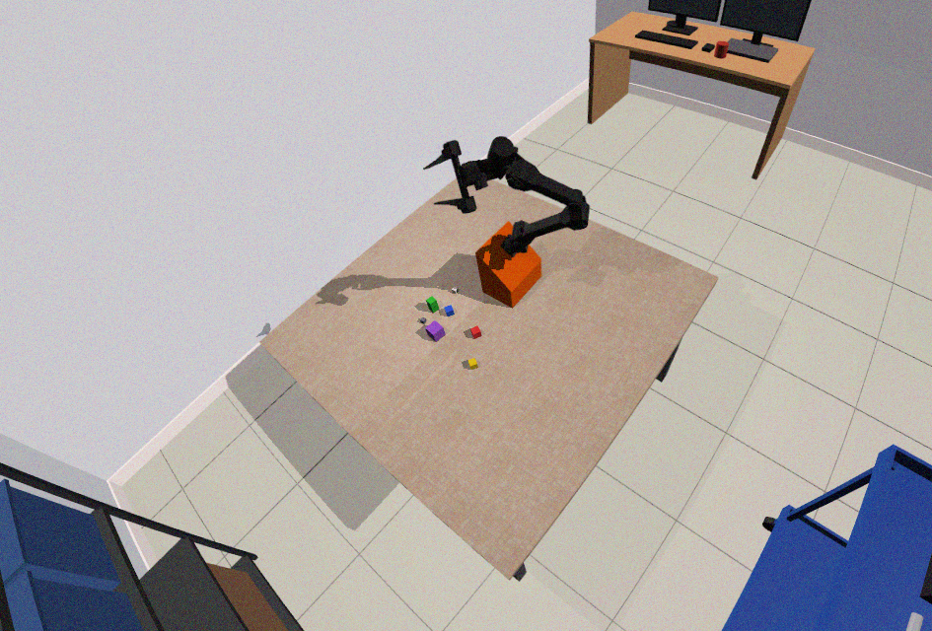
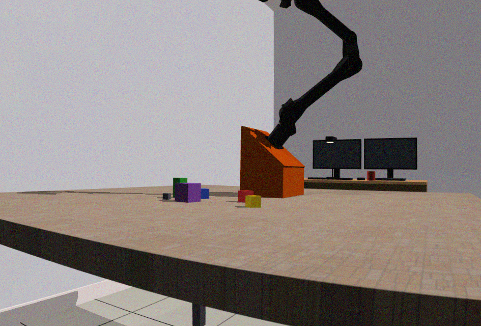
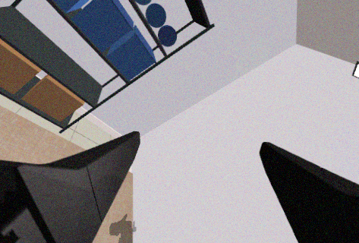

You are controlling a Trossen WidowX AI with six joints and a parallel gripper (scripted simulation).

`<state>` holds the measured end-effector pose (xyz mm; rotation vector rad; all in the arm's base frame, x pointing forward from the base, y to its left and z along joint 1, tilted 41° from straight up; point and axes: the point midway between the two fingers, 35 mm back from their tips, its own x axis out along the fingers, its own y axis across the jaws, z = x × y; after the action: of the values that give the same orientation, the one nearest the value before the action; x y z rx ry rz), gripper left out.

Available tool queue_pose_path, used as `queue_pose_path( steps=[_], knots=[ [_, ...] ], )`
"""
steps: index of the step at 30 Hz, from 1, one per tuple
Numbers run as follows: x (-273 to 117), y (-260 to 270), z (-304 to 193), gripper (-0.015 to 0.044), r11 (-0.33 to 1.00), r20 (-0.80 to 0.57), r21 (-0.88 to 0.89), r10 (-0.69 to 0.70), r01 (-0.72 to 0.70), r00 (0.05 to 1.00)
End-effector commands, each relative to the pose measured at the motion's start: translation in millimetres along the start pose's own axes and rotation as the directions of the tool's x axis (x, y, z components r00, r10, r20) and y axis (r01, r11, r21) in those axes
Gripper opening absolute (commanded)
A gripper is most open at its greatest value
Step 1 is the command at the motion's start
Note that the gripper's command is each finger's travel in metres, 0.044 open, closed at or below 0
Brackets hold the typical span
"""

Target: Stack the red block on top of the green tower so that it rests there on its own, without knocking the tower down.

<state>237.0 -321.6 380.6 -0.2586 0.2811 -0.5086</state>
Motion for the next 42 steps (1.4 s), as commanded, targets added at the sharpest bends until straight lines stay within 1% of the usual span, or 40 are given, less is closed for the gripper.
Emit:
queue_pose_path(
  steps=[1, 6, 12, 17, 22, 29, 37, 39, 42],
  knots=[
    [31, 42, -29, 0.044, 0.981, -0.064, 0.14, 0.146, -0.136, 0.987],
    [61, 105, -63, 0.044, 0.908, -0.145, 0.317, 0.333, -0.275, 0.932],
    [77, 188, -105, 0.044, 0.775, -0.244, 0.514, 0.542, -0.367, 0.804],
    [73, 257, -140, 0.044, 0.661, -0.323, 0.654, 0.685, -0.369, 0.653],
    [54, 322, -175, 0.044, 0.57, -0.398, 0.762, 0.787, -0.308, 0.471],
    [15, 386, -215, 0.044, 0.513, -0.475, 0.847, 0.849, -0.141, 0.232],
    [-47, 443, -266, 0.044, 0.558, -0.556, 0.83, 0.828, 0.012, -0.069],
    [-53, 447, -270, 0.044, 0.566, -0.562, 0.824, 0.822, 0.023, -0.093],
    [-53, 447, -270, 0.044, 0.566, -0.562, 0.824, 0.822, 0.023, -0.093]
  ],
)
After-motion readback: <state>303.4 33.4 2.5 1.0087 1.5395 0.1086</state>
